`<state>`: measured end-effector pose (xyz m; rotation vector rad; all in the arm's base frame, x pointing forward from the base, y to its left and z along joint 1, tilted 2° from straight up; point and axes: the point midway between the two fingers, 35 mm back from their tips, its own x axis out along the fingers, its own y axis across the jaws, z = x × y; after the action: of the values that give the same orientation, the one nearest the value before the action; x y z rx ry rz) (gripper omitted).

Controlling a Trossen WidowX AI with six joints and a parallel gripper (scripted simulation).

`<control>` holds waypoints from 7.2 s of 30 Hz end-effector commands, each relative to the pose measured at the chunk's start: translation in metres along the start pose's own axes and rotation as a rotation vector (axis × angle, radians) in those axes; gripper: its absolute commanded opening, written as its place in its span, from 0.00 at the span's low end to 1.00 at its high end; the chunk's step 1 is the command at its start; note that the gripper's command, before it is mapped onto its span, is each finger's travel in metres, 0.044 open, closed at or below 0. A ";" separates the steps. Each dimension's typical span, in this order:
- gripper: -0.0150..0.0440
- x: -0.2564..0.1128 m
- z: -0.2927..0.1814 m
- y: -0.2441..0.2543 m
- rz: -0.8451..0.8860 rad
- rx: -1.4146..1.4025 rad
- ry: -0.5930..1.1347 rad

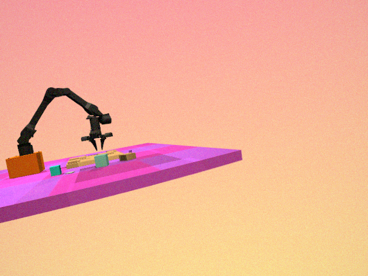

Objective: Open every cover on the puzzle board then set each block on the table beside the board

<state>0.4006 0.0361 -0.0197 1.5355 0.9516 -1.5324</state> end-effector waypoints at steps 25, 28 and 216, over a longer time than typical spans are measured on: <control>0.50 0.003 0.000 0.001 0.003 0.002 0.000; 0.50 0.006 0.000 0.001 0.003 0.002 0.000; 0.39 -0.067 0.325 0.000 0.004 0.002 -0.028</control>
<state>0.2636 -0.2497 0.0463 1.5190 0.9357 -1.5513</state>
